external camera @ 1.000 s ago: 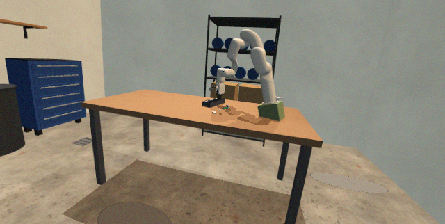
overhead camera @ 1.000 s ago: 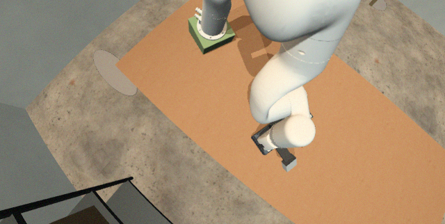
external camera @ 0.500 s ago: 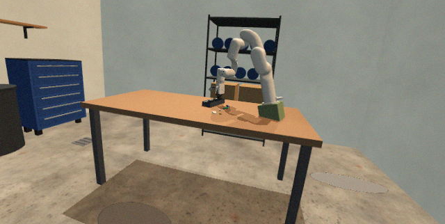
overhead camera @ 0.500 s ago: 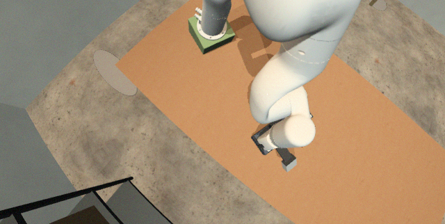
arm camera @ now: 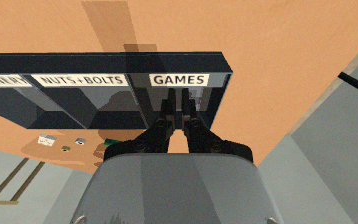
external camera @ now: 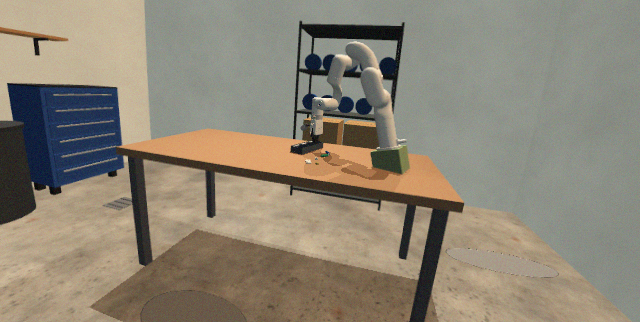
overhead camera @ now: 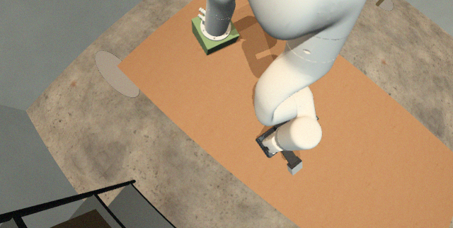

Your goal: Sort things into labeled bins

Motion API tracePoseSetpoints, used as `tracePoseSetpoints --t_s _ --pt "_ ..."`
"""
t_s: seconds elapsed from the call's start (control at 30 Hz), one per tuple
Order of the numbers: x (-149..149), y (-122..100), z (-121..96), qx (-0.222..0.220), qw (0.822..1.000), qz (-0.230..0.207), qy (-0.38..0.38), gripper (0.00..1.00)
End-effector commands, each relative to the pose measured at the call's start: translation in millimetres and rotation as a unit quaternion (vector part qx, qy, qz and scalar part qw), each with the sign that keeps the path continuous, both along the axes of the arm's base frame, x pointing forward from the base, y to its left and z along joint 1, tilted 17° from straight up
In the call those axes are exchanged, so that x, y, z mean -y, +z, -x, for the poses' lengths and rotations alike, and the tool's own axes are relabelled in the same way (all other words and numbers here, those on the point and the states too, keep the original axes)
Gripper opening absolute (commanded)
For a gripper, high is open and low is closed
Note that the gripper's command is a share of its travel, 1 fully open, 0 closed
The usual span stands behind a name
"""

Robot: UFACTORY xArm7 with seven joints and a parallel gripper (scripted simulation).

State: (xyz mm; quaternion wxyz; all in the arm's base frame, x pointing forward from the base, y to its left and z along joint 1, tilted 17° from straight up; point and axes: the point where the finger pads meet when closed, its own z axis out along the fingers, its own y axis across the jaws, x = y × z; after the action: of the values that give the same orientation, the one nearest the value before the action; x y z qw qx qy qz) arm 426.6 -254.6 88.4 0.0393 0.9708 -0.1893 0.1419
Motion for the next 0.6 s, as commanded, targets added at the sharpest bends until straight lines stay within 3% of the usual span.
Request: tracePoseSetpoints --t_s 0.0,0.57 --pt "-0.1 7.3 0.6 0.002 1.0 0.001 0.0 0.07" --pt "-2.8 26.5 5.8 0.002 1.0 0.001 0.0 0.07"
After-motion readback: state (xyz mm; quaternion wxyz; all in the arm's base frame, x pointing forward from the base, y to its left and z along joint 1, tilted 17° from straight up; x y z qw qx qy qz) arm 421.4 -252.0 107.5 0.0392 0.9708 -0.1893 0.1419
